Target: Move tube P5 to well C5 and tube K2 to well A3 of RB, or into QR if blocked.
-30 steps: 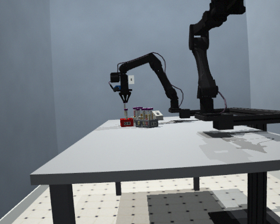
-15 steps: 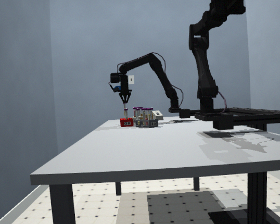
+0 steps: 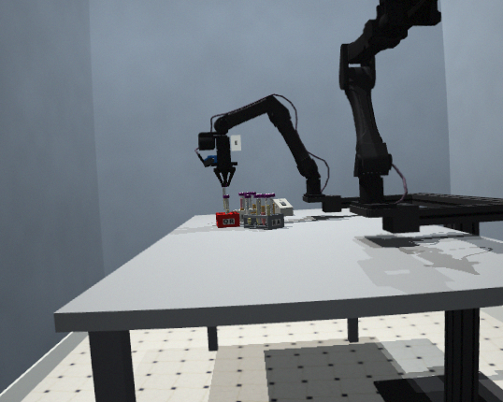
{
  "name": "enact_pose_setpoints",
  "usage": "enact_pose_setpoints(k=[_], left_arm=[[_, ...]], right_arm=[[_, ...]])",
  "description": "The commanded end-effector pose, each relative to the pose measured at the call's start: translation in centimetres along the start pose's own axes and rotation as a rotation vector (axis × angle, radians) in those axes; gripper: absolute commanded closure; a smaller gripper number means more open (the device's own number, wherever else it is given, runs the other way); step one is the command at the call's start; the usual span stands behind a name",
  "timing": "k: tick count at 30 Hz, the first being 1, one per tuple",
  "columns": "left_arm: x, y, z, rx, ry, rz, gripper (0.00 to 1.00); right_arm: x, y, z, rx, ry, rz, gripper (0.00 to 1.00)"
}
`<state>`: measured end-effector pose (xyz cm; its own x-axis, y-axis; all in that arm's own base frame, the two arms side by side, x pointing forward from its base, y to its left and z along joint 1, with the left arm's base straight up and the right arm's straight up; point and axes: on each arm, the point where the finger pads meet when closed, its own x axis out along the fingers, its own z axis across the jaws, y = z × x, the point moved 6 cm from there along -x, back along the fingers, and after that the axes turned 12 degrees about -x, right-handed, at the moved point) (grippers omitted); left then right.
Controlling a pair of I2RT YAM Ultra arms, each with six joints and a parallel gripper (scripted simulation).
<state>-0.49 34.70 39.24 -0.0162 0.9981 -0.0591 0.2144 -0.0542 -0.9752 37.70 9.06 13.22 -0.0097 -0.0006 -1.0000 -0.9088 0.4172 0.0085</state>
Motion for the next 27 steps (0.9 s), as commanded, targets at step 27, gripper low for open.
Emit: enact_pose_setpoints(k=[27], left_arm=[[-1.06, -2.27, -0.33, 0.006, 0.013, -0.058, 1.00]], right_arm=[[1.08, 0.23, -0.04, 0.004, -0.007, -0.016, 1.00]])
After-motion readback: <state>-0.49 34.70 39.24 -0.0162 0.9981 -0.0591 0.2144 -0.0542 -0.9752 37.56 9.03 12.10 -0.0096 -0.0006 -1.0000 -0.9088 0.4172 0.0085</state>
